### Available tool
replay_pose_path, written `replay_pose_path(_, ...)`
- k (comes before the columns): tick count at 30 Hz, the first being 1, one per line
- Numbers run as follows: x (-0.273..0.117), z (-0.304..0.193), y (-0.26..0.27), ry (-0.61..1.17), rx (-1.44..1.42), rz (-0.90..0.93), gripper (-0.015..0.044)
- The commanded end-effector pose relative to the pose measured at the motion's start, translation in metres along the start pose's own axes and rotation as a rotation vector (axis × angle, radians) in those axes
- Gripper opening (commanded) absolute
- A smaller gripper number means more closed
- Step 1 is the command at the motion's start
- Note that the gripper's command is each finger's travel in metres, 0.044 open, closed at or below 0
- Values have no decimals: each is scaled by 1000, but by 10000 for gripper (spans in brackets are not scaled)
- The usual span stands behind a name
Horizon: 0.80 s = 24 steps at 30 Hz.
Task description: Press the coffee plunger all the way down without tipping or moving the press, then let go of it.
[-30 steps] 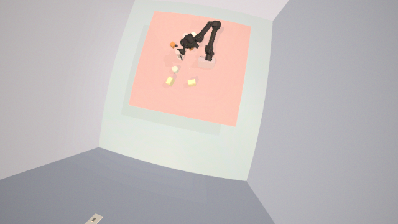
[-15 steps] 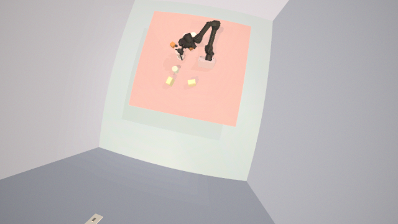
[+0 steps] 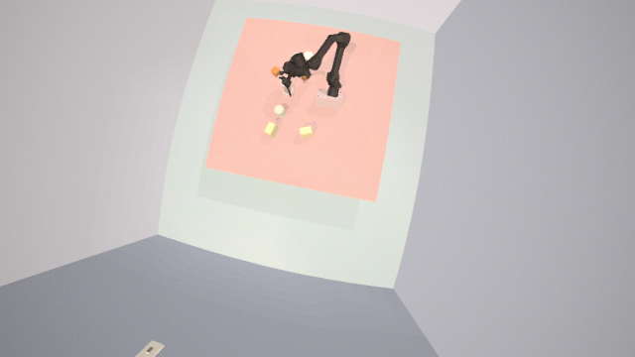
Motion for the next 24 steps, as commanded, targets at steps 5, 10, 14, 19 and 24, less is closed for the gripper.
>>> replay_pose_path(5, 1, 0, 1, 0, -5, 5, 151)
replay_pose_path(10, 1, 0, 1, 0, -5, 5, 116)
replay_pose_path(14, 1, 0, 1, 0, -5, 5, 116)
replay_pose_path(19, 2, -2, 1, 1, -5, 6, 116)
replay_pose_path(24, 7, -8, 1, 3, -4, 7, 116)
Point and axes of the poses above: the point midway between the two fingers, 35 mm back from their tips, its own x axis out along the fingers, its own y axis across the jaws, z = x × y, the point moved 9 cm from there along -x, back along the fingers, and after that the axes turned 14 degrees about x, right-handed, at the moved point
